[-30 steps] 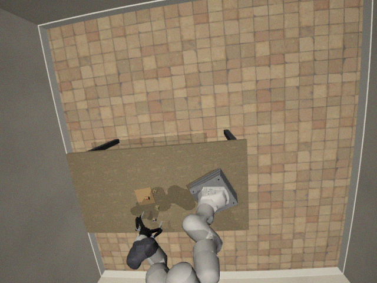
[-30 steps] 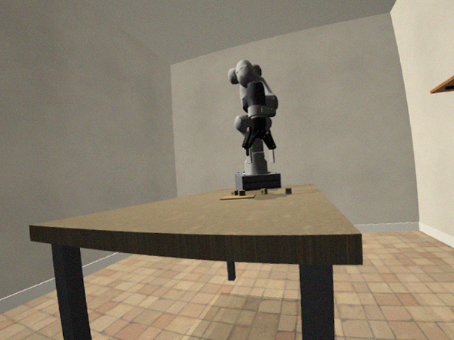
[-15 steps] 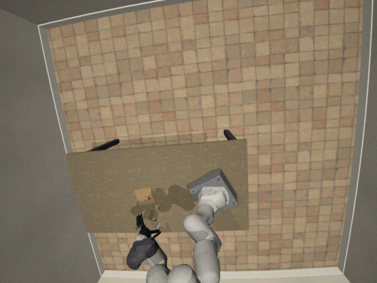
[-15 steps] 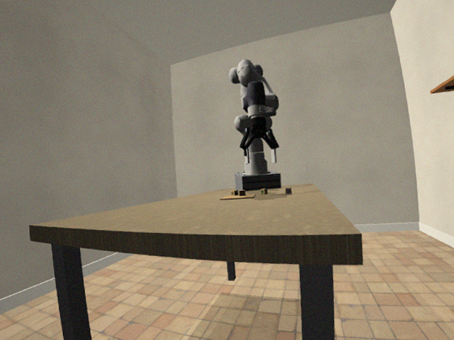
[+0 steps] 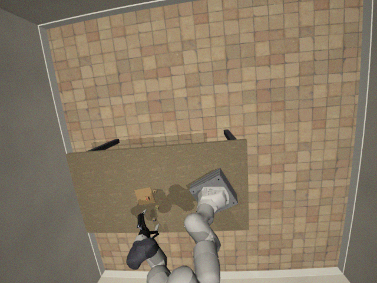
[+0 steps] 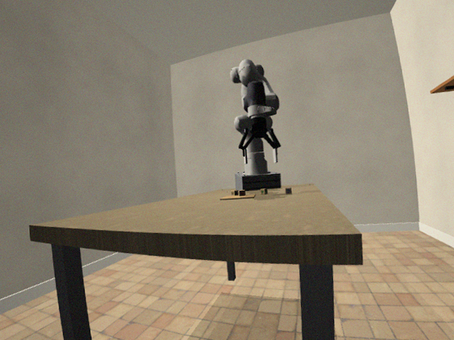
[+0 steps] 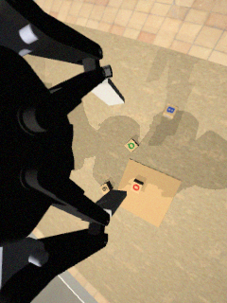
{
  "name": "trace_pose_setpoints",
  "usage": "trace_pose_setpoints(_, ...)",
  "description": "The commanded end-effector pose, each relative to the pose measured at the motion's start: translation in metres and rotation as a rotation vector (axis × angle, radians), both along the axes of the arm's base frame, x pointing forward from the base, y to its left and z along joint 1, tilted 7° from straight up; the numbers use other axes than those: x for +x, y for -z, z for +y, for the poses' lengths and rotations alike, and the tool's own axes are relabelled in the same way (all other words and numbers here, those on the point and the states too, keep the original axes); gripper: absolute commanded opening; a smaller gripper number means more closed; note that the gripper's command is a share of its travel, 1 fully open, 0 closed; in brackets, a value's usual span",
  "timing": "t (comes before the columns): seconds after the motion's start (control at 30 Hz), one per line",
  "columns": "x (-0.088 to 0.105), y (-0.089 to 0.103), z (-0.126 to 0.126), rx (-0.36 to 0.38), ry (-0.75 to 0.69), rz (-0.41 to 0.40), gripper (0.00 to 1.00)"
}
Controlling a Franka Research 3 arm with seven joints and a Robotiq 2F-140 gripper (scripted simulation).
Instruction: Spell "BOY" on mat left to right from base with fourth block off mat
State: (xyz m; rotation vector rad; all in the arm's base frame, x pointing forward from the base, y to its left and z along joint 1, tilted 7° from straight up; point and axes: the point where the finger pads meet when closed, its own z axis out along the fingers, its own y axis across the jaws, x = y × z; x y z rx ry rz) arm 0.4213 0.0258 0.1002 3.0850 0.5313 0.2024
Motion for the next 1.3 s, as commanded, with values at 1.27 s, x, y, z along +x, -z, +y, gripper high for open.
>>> trace_pose_setpoints(1.27,0.003,0.0036,-0.0009,0.082,0.638,0.004,1.0)
